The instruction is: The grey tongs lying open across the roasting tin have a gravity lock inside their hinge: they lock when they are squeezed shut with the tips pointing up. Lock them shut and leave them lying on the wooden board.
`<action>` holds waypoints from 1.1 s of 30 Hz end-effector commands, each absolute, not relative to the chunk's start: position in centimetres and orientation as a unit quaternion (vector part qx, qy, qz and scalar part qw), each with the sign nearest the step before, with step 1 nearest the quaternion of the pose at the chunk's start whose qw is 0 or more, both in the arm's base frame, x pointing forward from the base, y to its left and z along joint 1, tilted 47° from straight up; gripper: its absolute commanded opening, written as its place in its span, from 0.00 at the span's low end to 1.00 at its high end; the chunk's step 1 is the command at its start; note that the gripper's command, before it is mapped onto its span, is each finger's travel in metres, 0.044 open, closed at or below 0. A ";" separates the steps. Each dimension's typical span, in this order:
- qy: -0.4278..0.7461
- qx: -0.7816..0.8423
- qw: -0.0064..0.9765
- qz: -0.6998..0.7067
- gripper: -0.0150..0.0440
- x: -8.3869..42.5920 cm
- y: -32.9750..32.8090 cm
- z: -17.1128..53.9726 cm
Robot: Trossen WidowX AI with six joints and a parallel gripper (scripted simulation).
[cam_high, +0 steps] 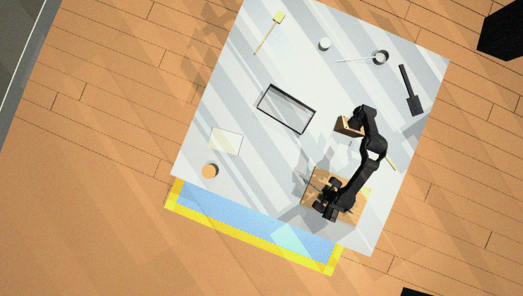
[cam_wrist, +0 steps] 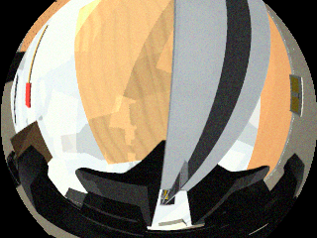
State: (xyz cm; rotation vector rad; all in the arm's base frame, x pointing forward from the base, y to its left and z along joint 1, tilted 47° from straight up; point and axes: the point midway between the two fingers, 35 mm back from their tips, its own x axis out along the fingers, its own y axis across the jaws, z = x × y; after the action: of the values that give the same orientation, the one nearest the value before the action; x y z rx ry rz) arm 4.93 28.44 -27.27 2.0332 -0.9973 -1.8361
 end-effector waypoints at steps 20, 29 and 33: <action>-0.330 0.697 0.105 -0.628 0.00 4.9 25.5 -29.5; -0.332 0.695 0.105 -0.629 0.13 4.8 25.6 -29.4; -0.332 0.695 0.105 -0.629 0.31 4.8 25.6 -29.4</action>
State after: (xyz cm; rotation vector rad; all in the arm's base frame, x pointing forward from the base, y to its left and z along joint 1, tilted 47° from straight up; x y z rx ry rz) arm 4.79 25.60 -29.39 2.0487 -0.9798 -1.8541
